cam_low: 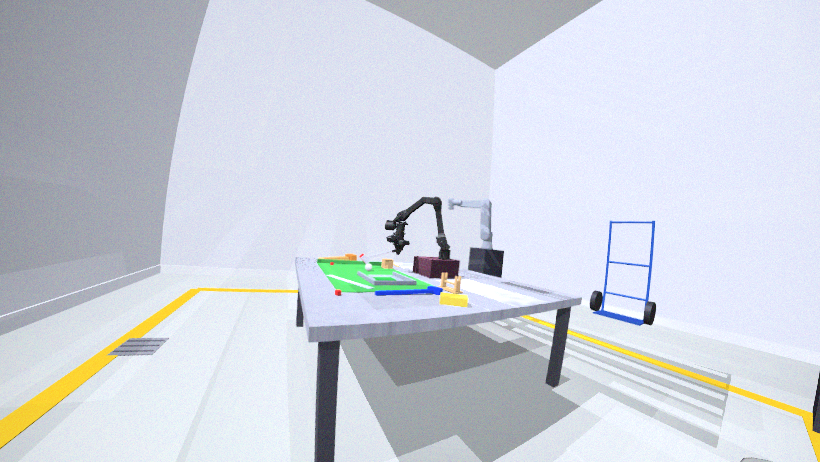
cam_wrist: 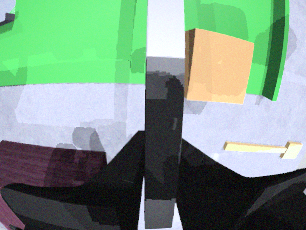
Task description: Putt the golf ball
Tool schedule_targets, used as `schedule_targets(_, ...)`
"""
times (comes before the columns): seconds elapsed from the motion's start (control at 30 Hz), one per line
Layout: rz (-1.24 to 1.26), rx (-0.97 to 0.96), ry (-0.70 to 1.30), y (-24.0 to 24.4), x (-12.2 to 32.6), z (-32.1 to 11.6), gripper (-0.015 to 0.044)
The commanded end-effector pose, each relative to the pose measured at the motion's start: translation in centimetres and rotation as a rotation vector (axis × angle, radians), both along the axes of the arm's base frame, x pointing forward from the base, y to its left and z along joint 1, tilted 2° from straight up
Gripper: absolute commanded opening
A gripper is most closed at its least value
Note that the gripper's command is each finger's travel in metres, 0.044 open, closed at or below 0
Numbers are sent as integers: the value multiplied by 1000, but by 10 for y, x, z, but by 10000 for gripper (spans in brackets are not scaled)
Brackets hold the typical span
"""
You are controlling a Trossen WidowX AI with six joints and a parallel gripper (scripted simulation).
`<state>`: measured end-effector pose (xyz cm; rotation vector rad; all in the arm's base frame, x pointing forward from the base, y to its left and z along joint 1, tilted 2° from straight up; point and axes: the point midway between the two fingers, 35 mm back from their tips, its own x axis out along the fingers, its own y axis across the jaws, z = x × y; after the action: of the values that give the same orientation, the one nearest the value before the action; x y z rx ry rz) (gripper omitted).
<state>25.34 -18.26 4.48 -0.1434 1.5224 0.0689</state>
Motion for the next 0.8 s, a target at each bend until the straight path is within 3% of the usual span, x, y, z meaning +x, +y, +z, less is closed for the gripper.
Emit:
schedule_targets(0.0,-5,1,-1,0,1,-5,0)
schedule_targets(0.77,-1,-1,-2,-1,1,-27,0)
